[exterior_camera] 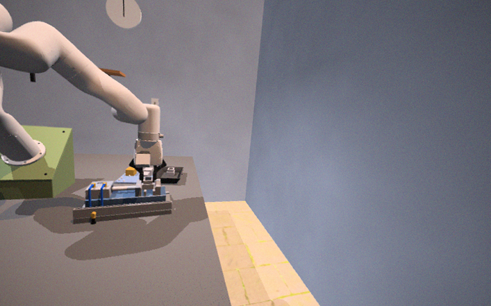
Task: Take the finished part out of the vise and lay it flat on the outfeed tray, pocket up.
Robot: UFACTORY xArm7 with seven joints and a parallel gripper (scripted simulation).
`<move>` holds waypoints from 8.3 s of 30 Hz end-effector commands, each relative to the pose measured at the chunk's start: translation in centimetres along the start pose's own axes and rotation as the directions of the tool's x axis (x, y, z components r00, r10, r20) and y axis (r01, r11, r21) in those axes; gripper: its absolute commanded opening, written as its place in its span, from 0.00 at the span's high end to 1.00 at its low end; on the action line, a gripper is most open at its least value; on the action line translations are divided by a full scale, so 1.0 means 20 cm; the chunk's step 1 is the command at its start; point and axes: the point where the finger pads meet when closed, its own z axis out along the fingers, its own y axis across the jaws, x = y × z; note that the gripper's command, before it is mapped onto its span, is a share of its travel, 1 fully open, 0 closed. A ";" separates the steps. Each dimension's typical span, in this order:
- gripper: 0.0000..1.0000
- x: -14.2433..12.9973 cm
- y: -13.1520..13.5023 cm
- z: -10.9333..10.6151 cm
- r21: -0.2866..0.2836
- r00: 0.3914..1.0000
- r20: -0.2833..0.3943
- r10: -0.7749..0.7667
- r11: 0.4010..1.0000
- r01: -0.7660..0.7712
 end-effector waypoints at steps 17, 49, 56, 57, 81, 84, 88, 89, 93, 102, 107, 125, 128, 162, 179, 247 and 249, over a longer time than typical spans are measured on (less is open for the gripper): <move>1.00 0.00 -0.01 -0.01 0.005 1.000 0.001 -0.001 1.000 0.001; 1.00 0.00 -0.01 -0.22 0.005 1.000 0.001 -0.001 1.000 0.001; 1.00 0.00 -0.01 -0.24 0.005 1.000 0.001 -0.001 1.000 0.001; 1.00 0.00 -0.01 -0.24 0.005 1.000 0.001 -0.001 1.000 0.001; 1.00 -0.45 -0.30 -0.29 0.015 0.997 -0.019 0.073 0.997 -0.073; 1.00 -0.55 -0.35 -0.29 0.017 0.996 -0.020 0.086 0.996 -0.086; 1.00 -0.69 -0.39 -0.29 0.018 0.994 -0.019 0.103 0.995 -0.103; 1.00 -0.73 -0.40 -0.29 0.019 0.994 -0.018 0.108 0.994 -0.107; 1.00 -0.84 -0.43 -0.29 0.019 0.993 -0.017 0.120 0.993 -0.120; 1.00 -1.19 -0.48 -0.27 0.015 0.988 -0.008 0.157 0.988 -0.157; 1.00 -1.38 -0.48 -0.25 0.009 0.984 -0.002 0.177 0.984 -0.177; 1.00 -1.47 -0.47 -0.24 0.005 0.982 0.002 0.187 0.982 -0.187; 1.00 -1.47 -0.47 -0.24 0.005 0.982 0.002 0.187 0.982 -0.187; 1.00 -1.47 -0.47 -0.15 0.004 0.982 0.001 0.187 0.982 -0.187; 1.00 -1.48 -0.47 -0.02 0.004 0.982 0.001 0.187 0.982 -0.187; 1.00 -1.48 -0.48 0.25 0.004 0.982 0.001 0.187 0.982 -0.187; 1.00 -1.48 -0.48 0.26 0.004 0.982 0.001 0.187 0.982 -0.187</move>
